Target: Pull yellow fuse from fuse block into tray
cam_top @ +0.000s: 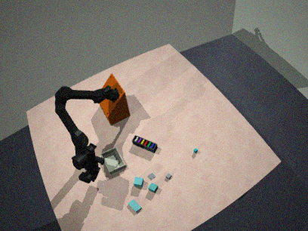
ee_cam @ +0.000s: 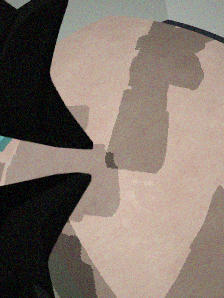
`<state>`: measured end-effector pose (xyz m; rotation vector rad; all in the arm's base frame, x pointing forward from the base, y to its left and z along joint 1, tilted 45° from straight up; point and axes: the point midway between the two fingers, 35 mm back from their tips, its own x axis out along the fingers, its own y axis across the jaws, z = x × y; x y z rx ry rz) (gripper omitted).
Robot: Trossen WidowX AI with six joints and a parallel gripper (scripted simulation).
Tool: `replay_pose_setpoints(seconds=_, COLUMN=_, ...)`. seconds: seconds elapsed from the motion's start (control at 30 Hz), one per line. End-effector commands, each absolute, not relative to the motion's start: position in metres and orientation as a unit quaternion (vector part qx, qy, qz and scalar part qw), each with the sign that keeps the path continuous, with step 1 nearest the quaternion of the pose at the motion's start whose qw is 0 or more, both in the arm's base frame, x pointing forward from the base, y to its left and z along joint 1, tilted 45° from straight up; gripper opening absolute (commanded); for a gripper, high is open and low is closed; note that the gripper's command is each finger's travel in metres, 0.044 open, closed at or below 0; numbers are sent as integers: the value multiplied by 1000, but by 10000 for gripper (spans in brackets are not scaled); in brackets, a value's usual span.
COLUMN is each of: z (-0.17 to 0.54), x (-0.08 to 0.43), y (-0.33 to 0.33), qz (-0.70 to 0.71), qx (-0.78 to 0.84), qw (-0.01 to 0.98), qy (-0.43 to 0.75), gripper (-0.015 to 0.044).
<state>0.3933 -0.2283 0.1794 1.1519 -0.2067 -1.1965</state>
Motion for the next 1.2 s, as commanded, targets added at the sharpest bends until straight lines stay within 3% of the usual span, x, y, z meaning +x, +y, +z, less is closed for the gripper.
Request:
replay_pose_setpoints(seconds=0.0, z=123, x=400, y=-181, qz=-543, qx=462, qw=701, qy=26, gripper=74)
replay_pose_setpoints(seconds=0.3, z=32, x=378, y=-89, qz=-543, qx=341, qw=734, qy=222, gripper=74)
replay_pose_setpoints(seconds=0.63, z=-51, x=286, y=-1, qz=-504, qx=80, qw=743, qy=432, gripper=74)
replay_pose_setpoints(seconds=1.17, z=-57, x=280, y=3, qz=-499, qx=55, qw=742, qy=445, gripper=74)
